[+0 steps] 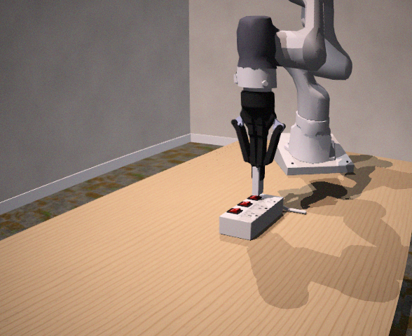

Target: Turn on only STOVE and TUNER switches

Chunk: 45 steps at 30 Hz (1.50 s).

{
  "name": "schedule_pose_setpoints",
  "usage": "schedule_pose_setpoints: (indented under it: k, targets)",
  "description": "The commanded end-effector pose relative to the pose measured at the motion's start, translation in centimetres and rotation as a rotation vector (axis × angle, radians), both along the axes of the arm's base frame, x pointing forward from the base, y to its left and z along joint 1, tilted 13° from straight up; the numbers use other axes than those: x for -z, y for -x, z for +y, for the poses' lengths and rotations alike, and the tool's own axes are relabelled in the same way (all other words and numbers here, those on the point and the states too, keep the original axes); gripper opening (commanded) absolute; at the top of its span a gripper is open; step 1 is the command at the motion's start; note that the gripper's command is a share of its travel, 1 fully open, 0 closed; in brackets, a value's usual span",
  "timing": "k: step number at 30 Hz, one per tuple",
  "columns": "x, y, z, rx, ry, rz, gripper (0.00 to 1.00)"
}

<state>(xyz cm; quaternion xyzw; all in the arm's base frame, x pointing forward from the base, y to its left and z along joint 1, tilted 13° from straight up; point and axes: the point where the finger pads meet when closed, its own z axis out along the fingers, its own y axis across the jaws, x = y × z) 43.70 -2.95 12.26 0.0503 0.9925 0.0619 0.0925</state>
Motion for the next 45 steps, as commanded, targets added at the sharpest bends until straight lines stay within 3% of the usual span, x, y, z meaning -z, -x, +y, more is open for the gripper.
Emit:
schedule_pose_setpoints:
  k: [1,45]
  targets:
    - [0.04,0.01,0.01,-0.005,0.001,-0.001,0.00]
    - [0.94,-0.17,0.12,-0.005,0.001,-0.001,0.00]
